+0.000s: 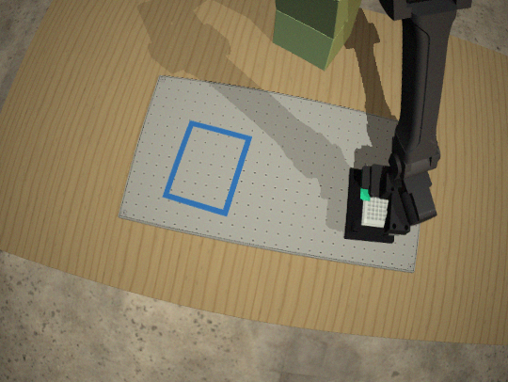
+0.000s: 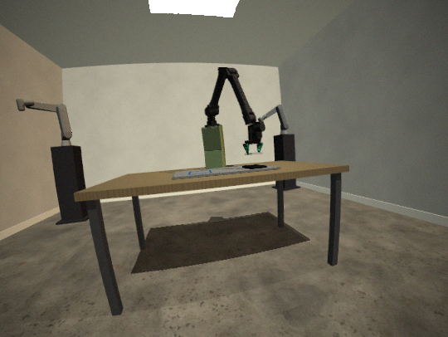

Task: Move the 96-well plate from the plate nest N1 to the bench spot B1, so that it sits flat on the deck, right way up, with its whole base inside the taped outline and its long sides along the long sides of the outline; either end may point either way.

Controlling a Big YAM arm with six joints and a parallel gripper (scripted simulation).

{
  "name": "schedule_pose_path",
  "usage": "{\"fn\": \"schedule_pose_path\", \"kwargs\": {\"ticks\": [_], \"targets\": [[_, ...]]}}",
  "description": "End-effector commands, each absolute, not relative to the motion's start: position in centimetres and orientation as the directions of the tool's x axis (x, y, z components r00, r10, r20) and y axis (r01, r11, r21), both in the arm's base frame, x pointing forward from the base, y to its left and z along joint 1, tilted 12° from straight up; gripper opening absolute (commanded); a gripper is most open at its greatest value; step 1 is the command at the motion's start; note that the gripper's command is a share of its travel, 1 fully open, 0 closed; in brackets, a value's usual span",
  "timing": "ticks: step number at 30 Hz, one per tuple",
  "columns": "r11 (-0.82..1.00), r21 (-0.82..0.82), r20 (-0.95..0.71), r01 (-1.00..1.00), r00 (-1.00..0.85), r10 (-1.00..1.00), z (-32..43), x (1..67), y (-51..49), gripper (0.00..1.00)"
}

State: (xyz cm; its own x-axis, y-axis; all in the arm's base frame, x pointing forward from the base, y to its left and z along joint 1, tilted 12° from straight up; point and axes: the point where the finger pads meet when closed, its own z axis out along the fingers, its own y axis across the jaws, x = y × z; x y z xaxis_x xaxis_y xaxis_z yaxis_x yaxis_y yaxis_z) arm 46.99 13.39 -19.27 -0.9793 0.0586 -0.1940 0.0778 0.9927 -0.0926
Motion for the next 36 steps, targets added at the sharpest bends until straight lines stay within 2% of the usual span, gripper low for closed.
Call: {"fn": "schedule_pose_path", "kwargs": {"ticks": [1,13,18,36], "targets": [[0.993,-0.084,-0.217,0.078,-0.974,0.058,-18.4,47.9,13.9,0.00],[0.993,-0.084,-0.217,0.078,-0.974,0.058,-18.4,47.9,13.9,0.00],[0.966,-0.035,-0.244,0.257,-0.939,0.241,-17.6,47.9,11.7,0.00],[0.971,-0.044,-0.243,0.236,-0.945,0.218,-17.5,46.8,6.3,0.00]]}}
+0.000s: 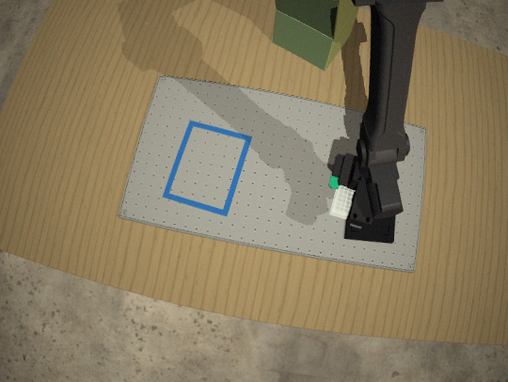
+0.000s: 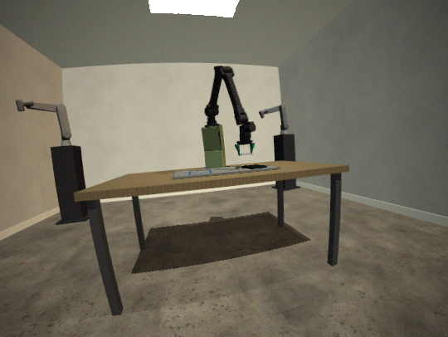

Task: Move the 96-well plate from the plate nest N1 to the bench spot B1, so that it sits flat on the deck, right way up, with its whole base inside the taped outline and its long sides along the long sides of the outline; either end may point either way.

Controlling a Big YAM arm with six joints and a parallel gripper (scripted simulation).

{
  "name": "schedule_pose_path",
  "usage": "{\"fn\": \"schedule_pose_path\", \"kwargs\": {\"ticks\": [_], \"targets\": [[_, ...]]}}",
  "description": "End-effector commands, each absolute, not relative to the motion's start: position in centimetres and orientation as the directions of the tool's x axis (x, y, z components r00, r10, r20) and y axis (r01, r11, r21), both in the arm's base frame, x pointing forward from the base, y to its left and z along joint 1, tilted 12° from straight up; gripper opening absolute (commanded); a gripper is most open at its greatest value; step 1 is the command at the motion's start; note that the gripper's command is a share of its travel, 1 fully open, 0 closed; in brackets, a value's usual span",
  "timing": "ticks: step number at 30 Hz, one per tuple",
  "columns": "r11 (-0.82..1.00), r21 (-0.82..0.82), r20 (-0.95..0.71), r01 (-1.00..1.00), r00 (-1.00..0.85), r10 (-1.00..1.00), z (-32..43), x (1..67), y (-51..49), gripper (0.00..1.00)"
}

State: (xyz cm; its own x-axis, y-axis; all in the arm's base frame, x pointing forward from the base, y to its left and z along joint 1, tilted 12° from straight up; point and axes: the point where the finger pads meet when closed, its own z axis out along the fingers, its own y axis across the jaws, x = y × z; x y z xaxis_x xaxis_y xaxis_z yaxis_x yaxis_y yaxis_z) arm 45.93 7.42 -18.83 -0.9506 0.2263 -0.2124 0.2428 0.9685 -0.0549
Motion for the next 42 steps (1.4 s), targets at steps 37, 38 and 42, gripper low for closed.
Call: {"fn": "schedule_pose_path", "kwargs": {"ticks": [37,38,42], "targets": [[0.970,-0.057,-0.236,0.235,-0.948,0.216,-17.5,44.2,-4.7,0.00],[0.970,-0.056,-0.241,0.236,-0.946,0.216,-17.3,44.3,-5.1,0.00],[0.970,-0.058,-0.234,0.235,-0.948,0.216,-17.6,43.8,-6.4,0.00]]}}
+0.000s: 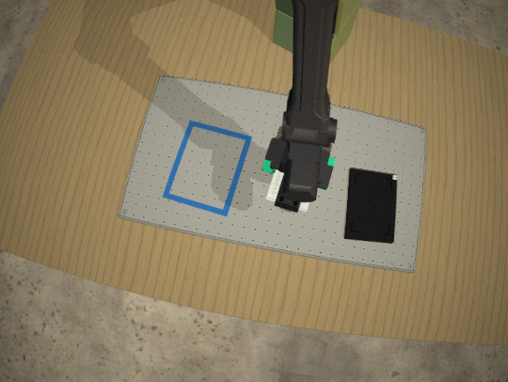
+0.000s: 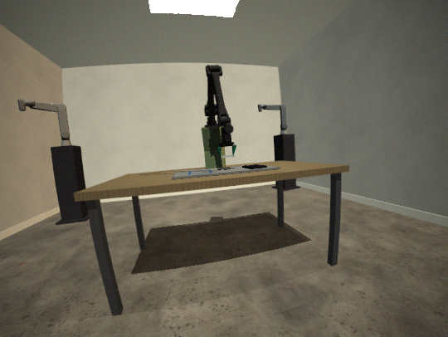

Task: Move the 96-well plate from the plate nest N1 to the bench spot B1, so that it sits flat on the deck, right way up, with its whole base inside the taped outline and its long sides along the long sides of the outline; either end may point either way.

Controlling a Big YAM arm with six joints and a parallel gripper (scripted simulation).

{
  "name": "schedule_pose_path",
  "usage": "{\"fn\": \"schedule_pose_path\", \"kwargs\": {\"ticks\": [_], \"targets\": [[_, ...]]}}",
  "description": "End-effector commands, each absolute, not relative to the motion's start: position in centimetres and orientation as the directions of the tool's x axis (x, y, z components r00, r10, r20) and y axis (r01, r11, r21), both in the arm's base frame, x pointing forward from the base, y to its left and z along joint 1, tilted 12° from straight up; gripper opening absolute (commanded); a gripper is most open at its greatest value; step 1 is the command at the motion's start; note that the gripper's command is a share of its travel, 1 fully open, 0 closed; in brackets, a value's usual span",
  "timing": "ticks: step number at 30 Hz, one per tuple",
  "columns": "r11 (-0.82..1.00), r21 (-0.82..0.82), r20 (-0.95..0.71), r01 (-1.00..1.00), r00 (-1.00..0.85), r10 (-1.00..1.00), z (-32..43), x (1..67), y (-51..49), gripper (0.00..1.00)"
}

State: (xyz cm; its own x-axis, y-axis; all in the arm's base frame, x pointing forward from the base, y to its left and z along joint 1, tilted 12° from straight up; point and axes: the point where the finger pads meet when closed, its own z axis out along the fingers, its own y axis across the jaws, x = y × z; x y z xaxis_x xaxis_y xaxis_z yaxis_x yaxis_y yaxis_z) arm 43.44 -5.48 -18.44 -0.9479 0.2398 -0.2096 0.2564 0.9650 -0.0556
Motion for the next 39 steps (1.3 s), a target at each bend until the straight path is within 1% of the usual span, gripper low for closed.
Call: {"fn": "schedule_pose_path", "kwargs": {"ticks": [1,39], "targets": [[0.970,-0.058,-0.234,0.235,-0.948,0.216,-17.6,43.8,-6.4,0.00],[0.970,-0.065,-0.229,0.235,-0.950,0.215,-17.0,42.1,-17.5,0.00]]}}
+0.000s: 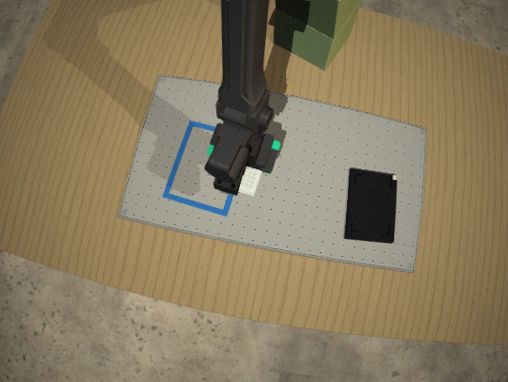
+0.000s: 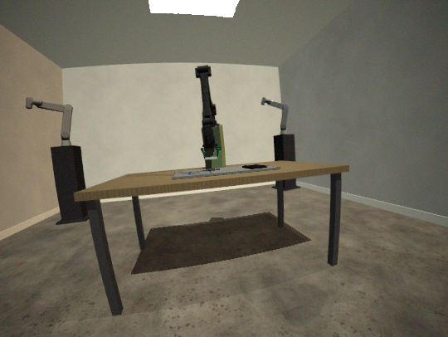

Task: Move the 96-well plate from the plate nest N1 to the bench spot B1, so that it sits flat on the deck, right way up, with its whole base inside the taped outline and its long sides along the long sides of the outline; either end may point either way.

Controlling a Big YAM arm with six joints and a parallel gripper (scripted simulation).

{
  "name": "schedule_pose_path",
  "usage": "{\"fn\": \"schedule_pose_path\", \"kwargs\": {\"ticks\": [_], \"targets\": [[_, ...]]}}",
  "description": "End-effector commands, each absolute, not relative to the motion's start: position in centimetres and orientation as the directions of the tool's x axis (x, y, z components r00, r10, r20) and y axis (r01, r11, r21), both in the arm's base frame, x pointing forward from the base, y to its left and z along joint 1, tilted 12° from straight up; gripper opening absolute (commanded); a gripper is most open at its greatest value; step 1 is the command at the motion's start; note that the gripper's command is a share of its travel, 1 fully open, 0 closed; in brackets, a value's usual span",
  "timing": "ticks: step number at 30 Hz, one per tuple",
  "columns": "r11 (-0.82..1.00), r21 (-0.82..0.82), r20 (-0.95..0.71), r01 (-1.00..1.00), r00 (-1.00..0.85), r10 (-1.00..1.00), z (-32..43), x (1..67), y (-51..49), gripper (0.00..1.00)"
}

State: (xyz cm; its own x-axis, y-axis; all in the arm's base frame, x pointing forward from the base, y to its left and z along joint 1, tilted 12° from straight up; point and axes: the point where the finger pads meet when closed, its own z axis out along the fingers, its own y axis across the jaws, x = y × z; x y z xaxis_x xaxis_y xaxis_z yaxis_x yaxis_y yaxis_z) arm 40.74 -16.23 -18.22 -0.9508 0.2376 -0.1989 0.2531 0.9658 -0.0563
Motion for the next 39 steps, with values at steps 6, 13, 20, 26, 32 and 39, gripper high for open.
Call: {"fn": "schedule_pose_path", "kwargs": {"ticks": [6,13,20,26,32,39], "targets": [[0.970,-0.065,-0.219,0.234,-0.952,0.215,-17.3,41.4,-19.5,0.00],[0.970,-0.061,-0.206,0.233,-0.954,0.216,-17.9,40.6,-21.3,0.00],[0.970,-0.062,-0.207,0.234,-0.954,0.216,-17.7,40.3,-23.3,0.00],[0.970,-0.063,-0.209,0.234,-0.954,0.216,-17.6,39.9,-25.3,0.00],[0.975,-0.067,-0.215,0.212,-0.957,0.194,-17.4,40.3,-24.3,0.00],[0.971,-0.068,-0.219,0.227,-0.953,0.208,-17.4,39.7,-24.7,0.00]]}}
